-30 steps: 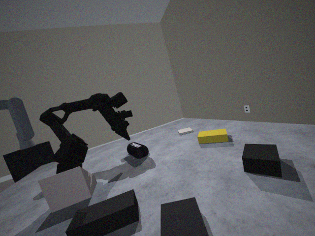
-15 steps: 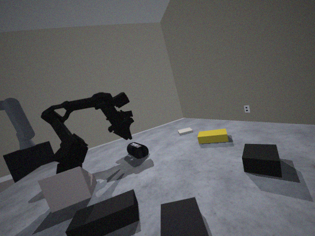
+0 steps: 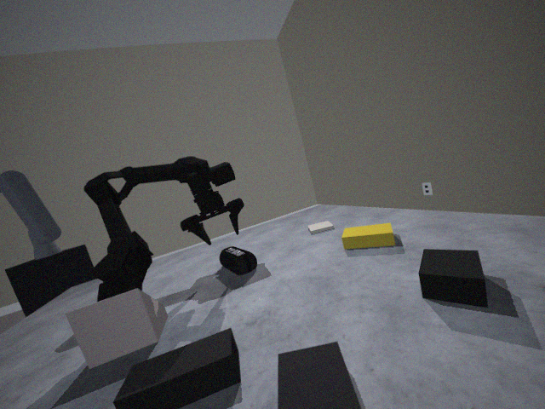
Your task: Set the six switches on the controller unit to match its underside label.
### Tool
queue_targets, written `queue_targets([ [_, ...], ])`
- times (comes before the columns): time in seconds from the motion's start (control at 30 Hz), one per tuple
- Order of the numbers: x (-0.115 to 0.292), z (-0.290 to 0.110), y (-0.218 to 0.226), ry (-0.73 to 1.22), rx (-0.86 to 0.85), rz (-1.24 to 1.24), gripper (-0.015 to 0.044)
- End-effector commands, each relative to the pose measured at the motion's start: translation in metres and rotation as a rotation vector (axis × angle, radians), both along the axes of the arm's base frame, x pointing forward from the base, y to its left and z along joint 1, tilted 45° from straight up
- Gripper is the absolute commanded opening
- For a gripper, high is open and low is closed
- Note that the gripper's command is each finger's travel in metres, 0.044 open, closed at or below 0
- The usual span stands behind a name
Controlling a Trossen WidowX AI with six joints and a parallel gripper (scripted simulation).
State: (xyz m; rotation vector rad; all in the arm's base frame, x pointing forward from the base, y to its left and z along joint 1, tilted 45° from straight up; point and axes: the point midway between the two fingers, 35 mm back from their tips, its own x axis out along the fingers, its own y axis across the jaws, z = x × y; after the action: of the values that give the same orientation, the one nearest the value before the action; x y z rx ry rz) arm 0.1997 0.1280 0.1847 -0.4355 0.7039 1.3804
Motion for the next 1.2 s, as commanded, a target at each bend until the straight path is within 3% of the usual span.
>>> queue_targets([
  [0.0,0.002,0.004,0.006,-0.108,-0.015,0.153,0.0440],
  [0.23,0.003,0.012,0.017,-0.308,-0.017,0.439,0.0440],
  [1.17,0.002,-0.011,0.043,-0.339,-0.029,0.480,0.0440],
])
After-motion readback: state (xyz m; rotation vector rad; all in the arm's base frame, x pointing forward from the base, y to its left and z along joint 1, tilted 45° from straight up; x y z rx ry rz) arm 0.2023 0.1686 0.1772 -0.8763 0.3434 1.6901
